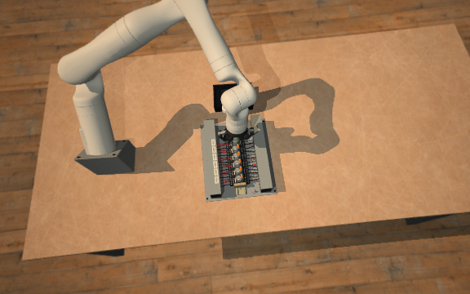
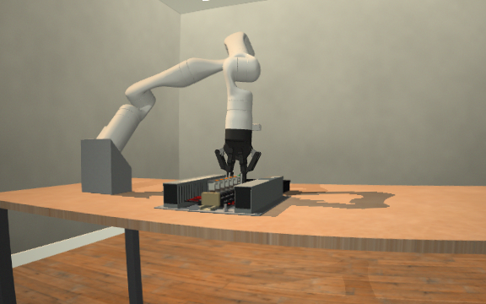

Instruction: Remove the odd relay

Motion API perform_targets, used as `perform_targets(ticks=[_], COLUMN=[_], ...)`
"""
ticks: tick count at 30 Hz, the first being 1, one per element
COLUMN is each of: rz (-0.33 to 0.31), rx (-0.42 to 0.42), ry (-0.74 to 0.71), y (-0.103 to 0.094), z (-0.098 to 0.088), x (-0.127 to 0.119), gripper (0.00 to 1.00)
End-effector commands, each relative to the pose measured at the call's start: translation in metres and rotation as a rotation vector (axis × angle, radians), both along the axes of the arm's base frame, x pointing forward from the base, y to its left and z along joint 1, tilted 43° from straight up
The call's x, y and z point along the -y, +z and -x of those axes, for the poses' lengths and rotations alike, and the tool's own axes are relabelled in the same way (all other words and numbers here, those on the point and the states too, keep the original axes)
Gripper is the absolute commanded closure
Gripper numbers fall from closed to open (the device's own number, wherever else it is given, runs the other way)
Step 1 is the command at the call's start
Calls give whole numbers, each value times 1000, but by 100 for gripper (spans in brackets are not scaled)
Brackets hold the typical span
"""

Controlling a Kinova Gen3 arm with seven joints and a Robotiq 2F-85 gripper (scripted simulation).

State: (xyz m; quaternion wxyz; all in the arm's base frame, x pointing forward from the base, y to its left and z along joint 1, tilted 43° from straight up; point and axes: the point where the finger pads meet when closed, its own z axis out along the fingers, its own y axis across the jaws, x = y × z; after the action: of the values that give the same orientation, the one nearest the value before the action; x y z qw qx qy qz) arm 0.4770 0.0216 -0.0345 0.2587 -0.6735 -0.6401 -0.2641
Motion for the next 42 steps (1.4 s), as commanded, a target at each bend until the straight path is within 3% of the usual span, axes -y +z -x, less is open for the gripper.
perform_targets(ticks=[1, 42], rz=[1, 3], rx=[2, 46], ry=[-2, -43], y=[1, 1], z=[0, 1], x=[1, 1], gripper=[100, 100])
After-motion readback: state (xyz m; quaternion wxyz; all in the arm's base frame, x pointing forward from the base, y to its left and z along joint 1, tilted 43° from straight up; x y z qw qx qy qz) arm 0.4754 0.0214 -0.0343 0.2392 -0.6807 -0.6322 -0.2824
